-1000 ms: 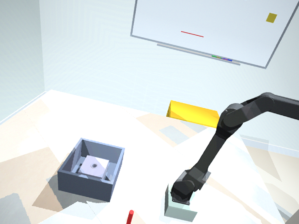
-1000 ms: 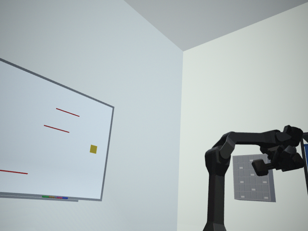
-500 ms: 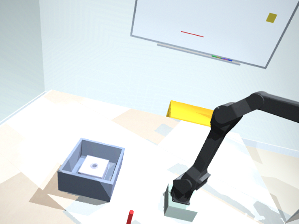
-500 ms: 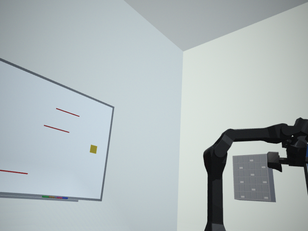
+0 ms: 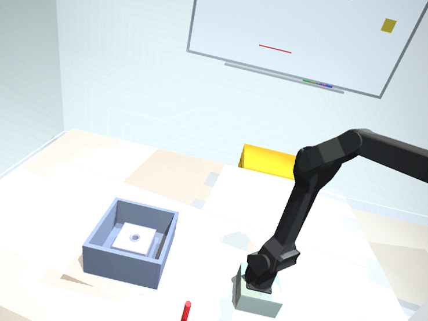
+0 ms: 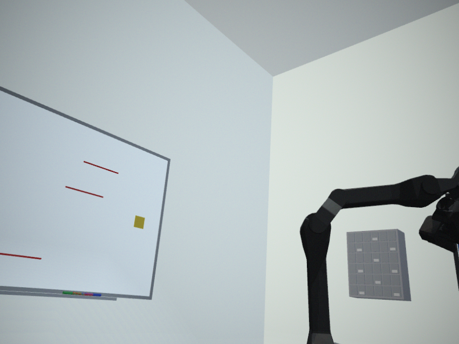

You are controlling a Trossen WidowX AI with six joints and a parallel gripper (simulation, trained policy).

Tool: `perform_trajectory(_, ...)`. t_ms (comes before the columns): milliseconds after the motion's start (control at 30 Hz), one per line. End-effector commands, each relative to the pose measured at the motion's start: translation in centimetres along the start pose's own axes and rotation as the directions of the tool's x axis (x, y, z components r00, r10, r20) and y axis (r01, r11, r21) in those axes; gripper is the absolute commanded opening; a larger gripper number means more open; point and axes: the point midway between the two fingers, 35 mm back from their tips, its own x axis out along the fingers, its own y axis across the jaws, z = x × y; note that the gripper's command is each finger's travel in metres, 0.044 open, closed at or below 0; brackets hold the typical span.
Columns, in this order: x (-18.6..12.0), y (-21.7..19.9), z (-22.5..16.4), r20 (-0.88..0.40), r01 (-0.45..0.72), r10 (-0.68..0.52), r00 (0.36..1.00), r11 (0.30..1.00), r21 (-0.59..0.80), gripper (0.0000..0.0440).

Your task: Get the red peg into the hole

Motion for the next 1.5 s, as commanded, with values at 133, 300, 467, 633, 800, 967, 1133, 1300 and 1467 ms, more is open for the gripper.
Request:
perform_trajectory(133, -2.4, -3.7, -1.1, -0.001, 0.130, -0.133, 0.991, 0.970, 0.205, 0.0440)
perform_trajectory(300, -4.5, -6.1, -1.9, -0.004, 0.214, -0.227, 0.974, 0.914, 0.345, 0.0440)
perform_trajectory(467, -6.7, -8.4, -2.9, -0.014, 0.286, -0.319, 0.948, 0.831, 0.477, 0.0440)
perform_trajectory(633, -9.1, -10.4, -4.1, -0.032, 0.343, -0.406, 0.913, 0.724, 0.599, 0.0440)
perform_trajectory(800, -11.6, -12.3, -5.6, -0.058, 0.381, -0.487, 0.871, 0.597, 0.705, 0.0440)
perform_trajectory(967, -14.2, -13.9, -7.3, -0.092, 0.400, -0.561, 0.823, 0.456, 0.795, 0.0440)
perform_trajectory(1133, -16.8, -15.2, -9.3, -0.135, 0.398, -0.625, 0.769, 0.303, 0.866, 0.0440)
perform_trajectory(1300, -19.4, -16.2, -11.5, -0.185, 0.375, -0.677, 0.712, 0.145, 0.916, 0.0440)
perform_trajectory(1467, -22.0, -16.8, -13.8, -0.242, 0.332, -0.717, 0.654, -0.015, 0.943, 0.0440)
